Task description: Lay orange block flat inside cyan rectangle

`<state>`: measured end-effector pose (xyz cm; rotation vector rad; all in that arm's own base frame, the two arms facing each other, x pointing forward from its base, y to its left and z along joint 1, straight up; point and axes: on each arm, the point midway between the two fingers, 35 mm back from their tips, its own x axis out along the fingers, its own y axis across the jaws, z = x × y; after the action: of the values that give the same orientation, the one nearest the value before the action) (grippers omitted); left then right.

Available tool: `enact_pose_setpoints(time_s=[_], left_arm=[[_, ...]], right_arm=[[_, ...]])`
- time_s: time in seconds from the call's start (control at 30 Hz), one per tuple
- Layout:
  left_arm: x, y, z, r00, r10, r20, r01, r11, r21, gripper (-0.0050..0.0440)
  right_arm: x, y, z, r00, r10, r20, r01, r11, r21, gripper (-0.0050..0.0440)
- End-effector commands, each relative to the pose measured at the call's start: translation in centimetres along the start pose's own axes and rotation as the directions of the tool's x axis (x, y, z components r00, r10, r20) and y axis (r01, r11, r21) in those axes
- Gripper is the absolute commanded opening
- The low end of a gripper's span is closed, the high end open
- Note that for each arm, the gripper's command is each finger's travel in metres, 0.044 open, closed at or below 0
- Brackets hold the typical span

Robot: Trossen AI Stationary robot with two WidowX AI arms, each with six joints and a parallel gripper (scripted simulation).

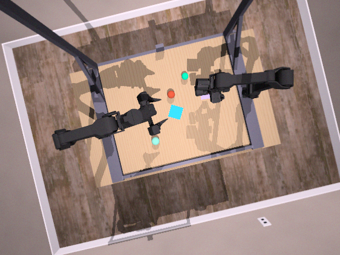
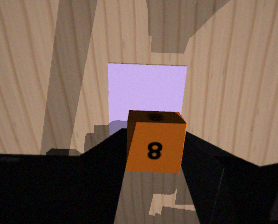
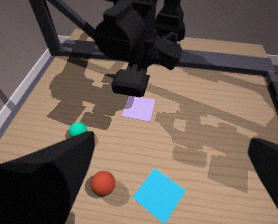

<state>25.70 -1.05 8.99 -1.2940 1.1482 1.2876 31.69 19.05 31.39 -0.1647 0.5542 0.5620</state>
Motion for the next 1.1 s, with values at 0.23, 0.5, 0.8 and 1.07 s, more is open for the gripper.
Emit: enact_pose_setpoints(time_s=[0.23, 0.5, 0.8, 1.07], left_arm=[[-0.3, -0.2, 0.0, 1.000, -0.010, -0.003, 0.010, 1.000, -0.003, -0.0050], [-0.3, -0.2, 0.0, 1.000, -0.010, -0.003, 0.010, 1.000, -0.003, -0.0050], [-0.2, -1.4, 0.4, 1.000, -0.013, -0.002, 0.013, 1.000, -0.002, -0.0050], [0.3, -8.5, 3.6, 1.000, -0.011, 0.000, 0.011, 1.000, -0.002, -0.0050]], right_arm=[[-8.9, -1.2, -6.8, 0.999, -0.030, 0.022, 0.029, 0.999, 0.015, 0.0440], [-12.3, -1.0, -13.5, 0.998, -0.054, 0.018, 0.054, 0.998, 0.031, 0.0440], [-12.9, -0.9, -16.0, 0.998, -0.062, 0.011, 0.062, 0.997, 0.038, 0.0440], [-13.1, -0.8, -16.2, 0.998, -0.064, 0.016, 0.063, 0.997, 0.038, 0.0440]])
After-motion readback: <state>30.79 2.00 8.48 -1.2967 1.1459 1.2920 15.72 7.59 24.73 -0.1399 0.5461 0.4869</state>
